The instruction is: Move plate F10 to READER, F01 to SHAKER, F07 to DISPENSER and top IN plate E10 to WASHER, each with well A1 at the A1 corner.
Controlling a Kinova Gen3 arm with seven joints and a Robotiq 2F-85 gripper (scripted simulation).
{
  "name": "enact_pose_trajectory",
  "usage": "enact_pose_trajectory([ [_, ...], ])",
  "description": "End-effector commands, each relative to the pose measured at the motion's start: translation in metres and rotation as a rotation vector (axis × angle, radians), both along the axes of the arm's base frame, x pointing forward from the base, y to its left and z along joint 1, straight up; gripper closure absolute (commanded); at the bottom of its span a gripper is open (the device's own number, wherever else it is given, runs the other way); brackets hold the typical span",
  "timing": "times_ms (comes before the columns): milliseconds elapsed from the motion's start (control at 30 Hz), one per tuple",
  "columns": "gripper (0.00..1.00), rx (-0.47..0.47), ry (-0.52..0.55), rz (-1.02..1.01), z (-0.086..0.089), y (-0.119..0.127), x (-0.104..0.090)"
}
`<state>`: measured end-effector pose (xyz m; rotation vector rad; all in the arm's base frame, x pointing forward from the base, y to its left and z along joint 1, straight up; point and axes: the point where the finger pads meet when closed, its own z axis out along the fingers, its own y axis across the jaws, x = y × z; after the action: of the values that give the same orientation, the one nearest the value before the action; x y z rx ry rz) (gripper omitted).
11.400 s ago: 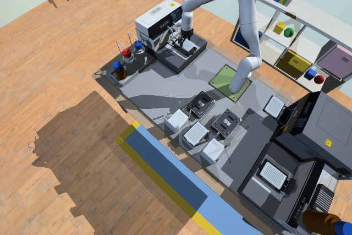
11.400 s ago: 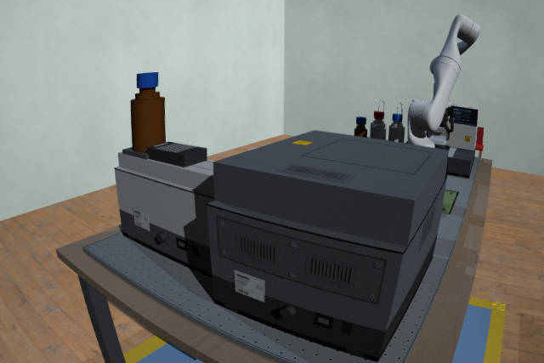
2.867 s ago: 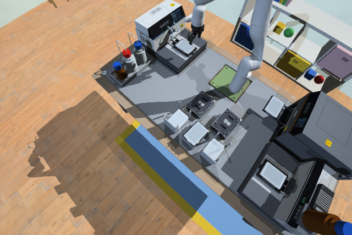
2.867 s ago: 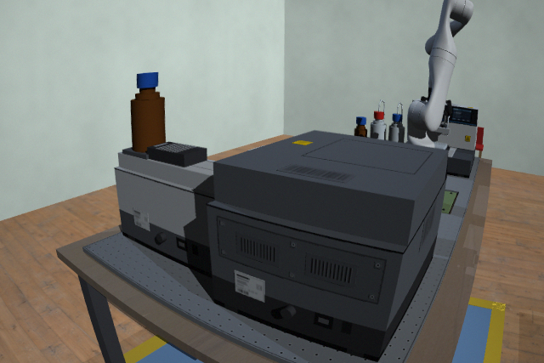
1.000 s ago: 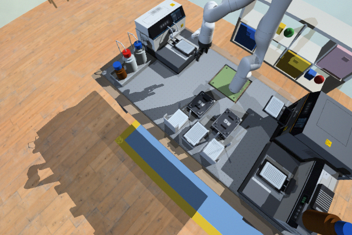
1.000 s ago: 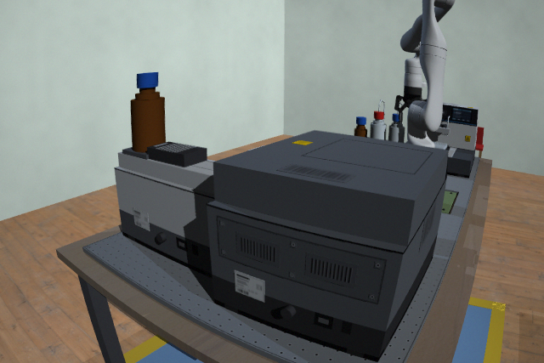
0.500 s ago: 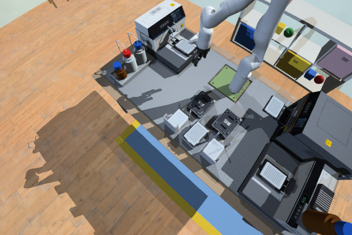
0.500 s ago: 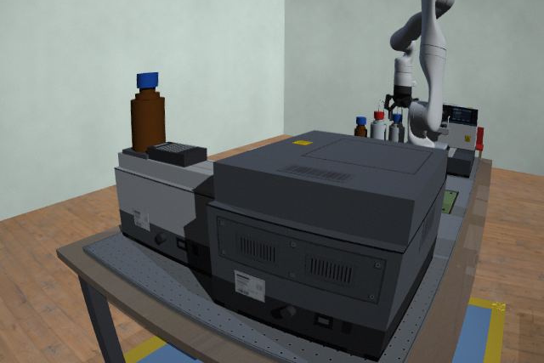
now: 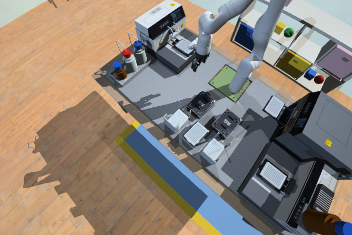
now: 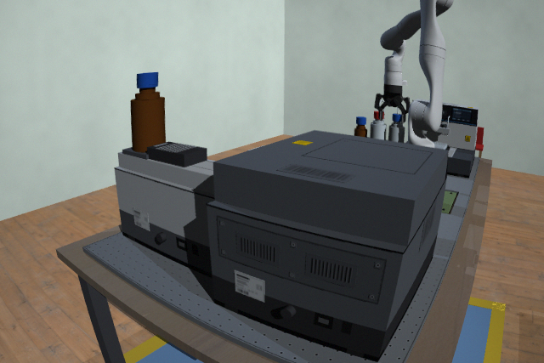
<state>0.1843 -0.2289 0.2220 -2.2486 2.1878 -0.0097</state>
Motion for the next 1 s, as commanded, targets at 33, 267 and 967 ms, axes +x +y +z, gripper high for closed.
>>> enact_pose_trajectory([
  [33, 0.0, -0.001, 0.001, -0.001, 0.0, 0.01, 0.007],
  [267, 0.0, -0.001, 0.001, -0.001, 0.0, 0.027, 0.018],
  [967, 0.0, -0.001, 0.001, -0.001, 0.0, 0.084, 0.046],
])
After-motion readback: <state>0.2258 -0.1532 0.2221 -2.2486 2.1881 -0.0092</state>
